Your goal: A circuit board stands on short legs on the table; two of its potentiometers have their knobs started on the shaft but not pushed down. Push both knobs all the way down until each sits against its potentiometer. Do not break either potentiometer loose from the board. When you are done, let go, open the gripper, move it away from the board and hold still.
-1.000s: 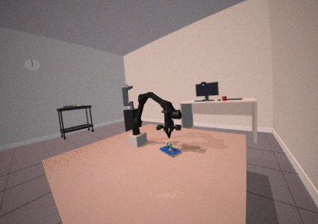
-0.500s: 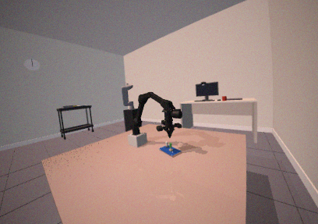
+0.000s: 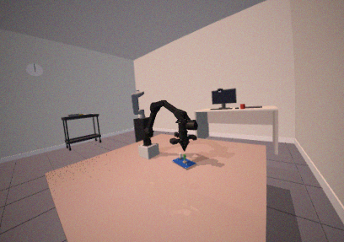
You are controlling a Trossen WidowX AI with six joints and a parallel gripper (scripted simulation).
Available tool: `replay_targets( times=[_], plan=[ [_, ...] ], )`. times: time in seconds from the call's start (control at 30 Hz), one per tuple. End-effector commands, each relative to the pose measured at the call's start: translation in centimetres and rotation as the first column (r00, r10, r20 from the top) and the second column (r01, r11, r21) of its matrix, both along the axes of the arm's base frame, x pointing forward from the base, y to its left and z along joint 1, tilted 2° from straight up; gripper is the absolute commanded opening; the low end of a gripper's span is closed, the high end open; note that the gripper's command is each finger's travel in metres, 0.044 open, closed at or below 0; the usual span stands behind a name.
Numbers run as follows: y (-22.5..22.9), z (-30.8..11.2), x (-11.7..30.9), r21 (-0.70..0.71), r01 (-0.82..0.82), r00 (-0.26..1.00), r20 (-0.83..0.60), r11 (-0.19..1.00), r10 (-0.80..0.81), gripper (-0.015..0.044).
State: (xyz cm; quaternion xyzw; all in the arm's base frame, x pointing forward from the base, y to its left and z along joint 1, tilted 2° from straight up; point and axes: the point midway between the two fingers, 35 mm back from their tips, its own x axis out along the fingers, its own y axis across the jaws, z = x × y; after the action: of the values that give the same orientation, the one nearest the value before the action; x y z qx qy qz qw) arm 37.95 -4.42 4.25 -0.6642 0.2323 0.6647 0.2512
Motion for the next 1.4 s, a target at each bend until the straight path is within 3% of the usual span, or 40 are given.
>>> replay_targets(
  times=[0.0,1.37],
  plan=[
    [0.0,-0.3,-0.1,-0.004,-0.005,1.0,-0.001,1.0,0.005,0.0],
    [0.0,-2.7,-0.1,-0.004,-0.005,1.0,-0.001,1.0,0.005,0.0]
  ],
)
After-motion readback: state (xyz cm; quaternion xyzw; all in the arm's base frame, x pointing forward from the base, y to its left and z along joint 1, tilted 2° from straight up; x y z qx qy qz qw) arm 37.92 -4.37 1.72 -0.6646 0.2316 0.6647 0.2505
